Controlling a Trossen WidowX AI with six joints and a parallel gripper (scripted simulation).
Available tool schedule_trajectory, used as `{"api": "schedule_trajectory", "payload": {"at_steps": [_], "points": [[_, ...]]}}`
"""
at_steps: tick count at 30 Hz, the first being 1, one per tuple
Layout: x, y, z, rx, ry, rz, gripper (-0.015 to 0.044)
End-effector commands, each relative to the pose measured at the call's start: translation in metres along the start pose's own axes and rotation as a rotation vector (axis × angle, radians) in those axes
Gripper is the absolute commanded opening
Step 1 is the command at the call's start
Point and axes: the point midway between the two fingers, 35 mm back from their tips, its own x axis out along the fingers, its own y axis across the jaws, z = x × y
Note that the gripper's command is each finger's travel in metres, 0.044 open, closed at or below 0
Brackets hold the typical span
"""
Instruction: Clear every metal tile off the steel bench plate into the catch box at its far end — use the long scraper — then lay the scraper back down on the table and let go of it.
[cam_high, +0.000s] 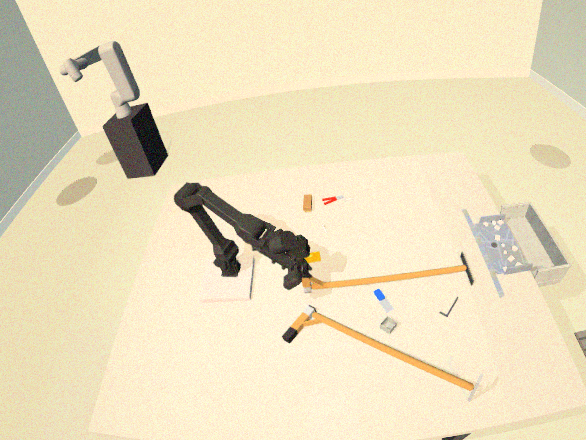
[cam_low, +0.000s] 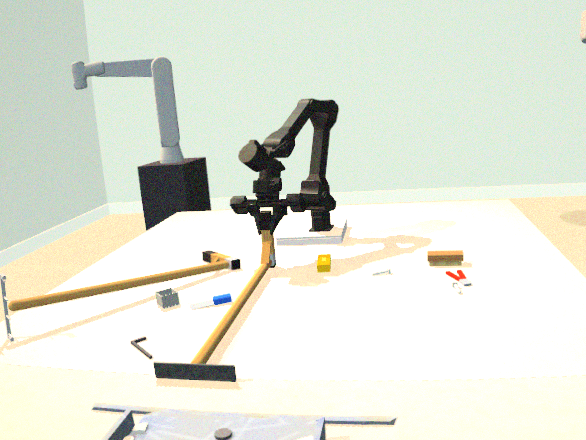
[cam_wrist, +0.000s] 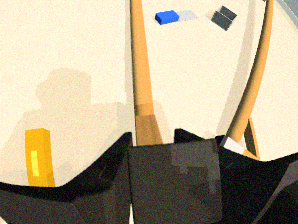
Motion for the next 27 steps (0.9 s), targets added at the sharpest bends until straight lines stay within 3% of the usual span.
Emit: {"api": "schedule_trajectory", "payload": {"at_steps": [1, 27], "points": [[-0.001, 0.007, 0.000, -0.001, -0.003, 0.002, 0.0000], [-0.003, 0.039, -0.002, 0.009, -0.006, -0.002, 0.0000]]}}
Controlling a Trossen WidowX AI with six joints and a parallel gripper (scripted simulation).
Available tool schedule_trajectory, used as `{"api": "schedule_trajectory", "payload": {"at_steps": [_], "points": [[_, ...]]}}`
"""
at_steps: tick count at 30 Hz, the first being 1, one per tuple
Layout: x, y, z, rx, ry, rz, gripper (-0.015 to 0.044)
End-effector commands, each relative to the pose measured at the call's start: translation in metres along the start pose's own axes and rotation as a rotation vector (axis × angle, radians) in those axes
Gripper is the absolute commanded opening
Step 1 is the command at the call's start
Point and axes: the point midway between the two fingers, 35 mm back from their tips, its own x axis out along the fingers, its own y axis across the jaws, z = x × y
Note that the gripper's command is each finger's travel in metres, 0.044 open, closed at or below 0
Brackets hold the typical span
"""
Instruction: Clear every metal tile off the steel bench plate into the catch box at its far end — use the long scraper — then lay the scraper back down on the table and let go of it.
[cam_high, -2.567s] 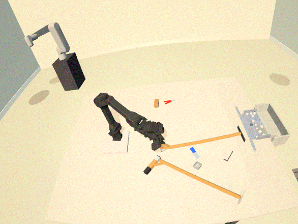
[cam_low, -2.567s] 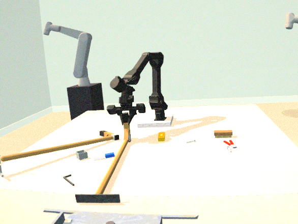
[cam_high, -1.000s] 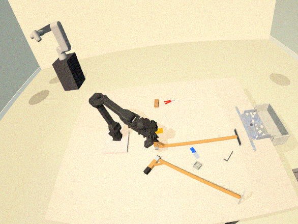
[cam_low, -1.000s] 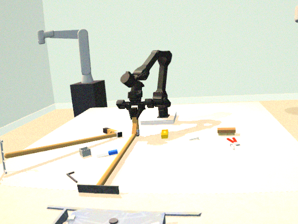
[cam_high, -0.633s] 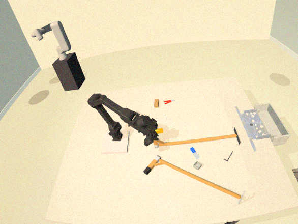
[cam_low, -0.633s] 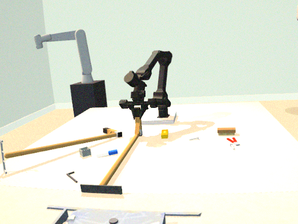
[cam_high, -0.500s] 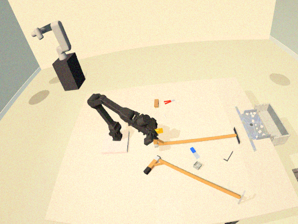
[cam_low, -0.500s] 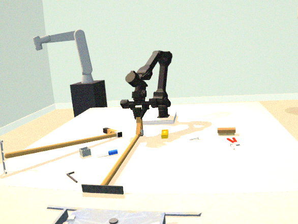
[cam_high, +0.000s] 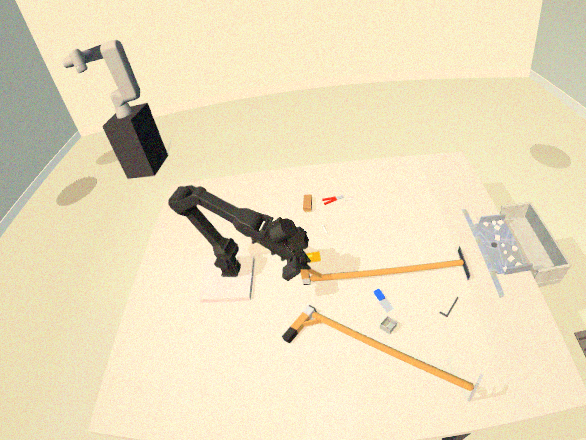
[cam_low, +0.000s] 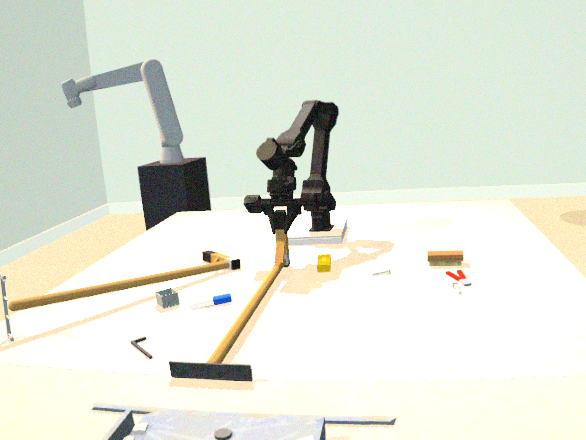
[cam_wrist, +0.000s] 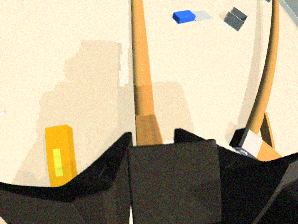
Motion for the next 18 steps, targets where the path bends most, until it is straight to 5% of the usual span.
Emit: {"api": "schedule_trajectory", "payload": {"at_steps": [1, 18], "points": [[-0.001, 0.003, 0.001, -0.001, -0.007, 0.000, 0.0000], [0.007, 0.004, 0.016, -0.002, -0.009, 0.002, 0.0000]]}}
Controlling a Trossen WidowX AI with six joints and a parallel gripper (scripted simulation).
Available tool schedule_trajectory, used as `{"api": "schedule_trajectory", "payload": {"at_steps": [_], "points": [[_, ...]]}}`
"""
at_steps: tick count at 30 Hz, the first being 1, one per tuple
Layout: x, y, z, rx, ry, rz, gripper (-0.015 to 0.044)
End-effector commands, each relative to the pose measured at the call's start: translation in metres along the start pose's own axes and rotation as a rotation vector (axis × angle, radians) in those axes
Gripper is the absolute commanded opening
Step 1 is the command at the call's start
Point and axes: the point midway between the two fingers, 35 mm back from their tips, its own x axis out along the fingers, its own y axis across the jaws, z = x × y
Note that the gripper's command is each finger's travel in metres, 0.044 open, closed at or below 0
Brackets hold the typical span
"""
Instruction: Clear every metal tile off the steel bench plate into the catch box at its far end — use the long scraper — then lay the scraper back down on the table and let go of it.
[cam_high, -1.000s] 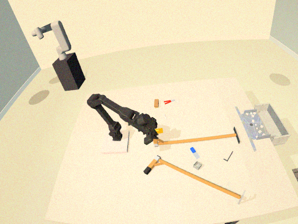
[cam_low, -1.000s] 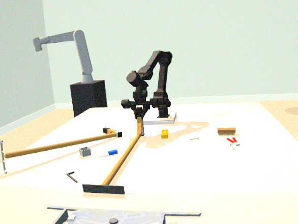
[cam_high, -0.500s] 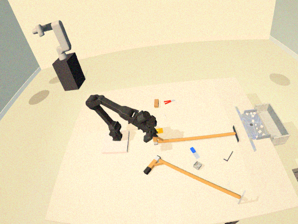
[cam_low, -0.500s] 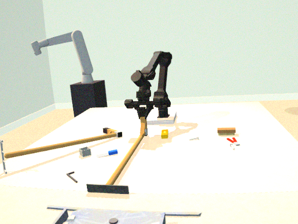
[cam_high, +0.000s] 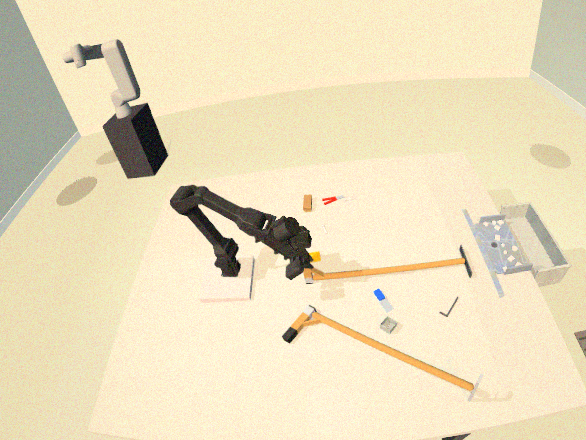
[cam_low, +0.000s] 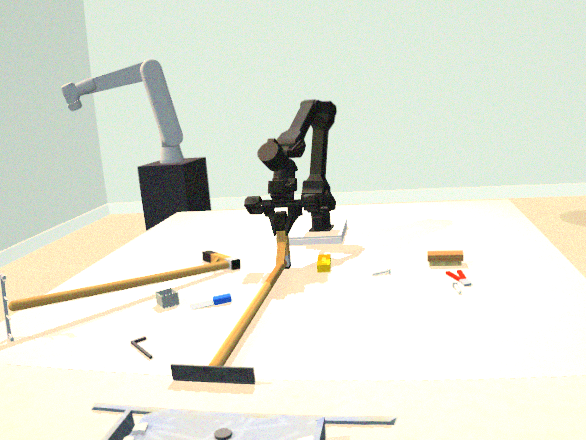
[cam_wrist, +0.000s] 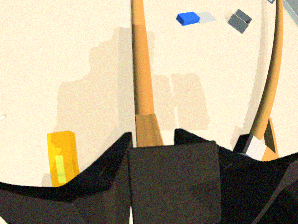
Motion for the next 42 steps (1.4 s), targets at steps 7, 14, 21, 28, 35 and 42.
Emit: {"api": "schedule_trajectory", "payload": {"at_steps": [7, 14, 21, 28, 35, 42], "points": [[0.006, 0.000, 0.019, -0.001, -0.016, -0.002, 0.0000], [0.011, 0.001, 0.028, -0.002, -0.018, -0.001, 0.0000], [0.017, 0.002, 0.037, -0.003, -0.019, 0.001, 0.0000], [0.024, 0.003, 0.046, -0.004, -0.021, 0.002, 0.0000], [0.031, 0.003, 0.055, -0.004, -0.022, 0.003, 0.0000], [0.038, 0.004, 0.063, -0.005, -0.024, 0.004, 0.0000]]}}
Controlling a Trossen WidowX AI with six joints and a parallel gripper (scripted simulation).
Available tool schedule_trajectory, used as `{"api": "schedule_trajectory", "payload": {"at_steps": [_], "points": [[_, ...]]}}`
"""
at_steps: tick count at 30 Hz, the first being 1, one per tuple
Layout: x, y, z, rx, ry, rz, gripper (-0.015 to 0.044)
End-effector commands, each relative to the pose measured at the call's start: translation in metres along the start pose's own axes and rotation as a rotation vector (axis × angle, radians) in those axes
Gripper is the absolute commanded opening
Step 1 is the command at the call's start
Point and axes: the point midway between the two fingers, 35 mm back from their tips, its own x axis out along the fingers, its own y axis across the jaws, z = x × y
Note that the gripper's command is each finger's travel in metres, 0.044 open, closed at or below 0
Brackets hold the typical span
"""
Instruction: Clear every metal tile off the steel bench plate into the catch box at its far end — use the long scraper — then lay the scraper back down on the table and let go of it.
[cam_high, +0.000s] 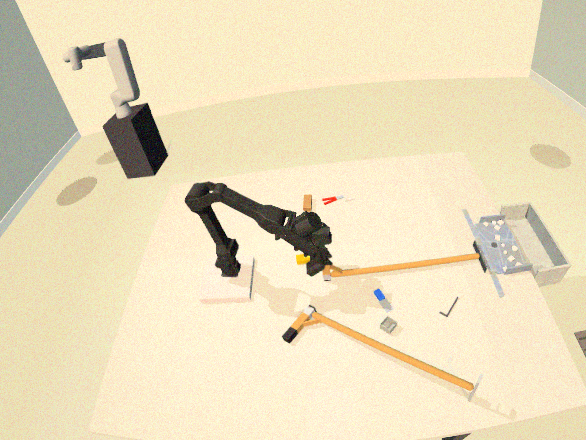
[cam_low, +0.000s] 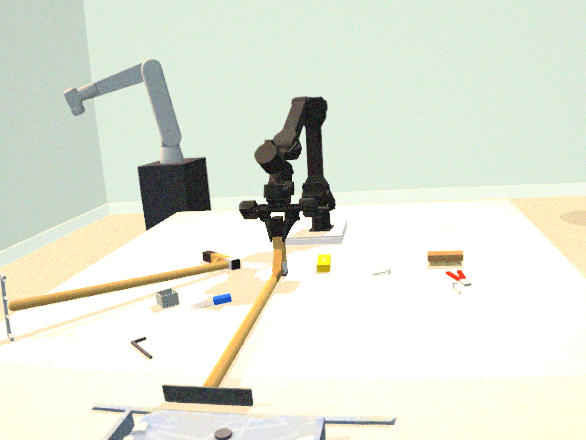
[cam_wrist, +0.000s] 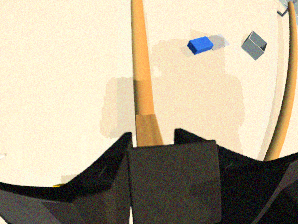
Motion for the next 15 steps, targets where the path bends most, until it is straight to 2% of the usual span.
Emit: {"api": "schedule_trajectory", "payload": {"at_steps": [1, 15], "points": [[0.003, 0.000, 0.011, 0.001, -0.017, -0.004, 0.0000], [0.019, -0.001, 0.027, -0.001, -0.021, -0.002, 0.0000]]}}
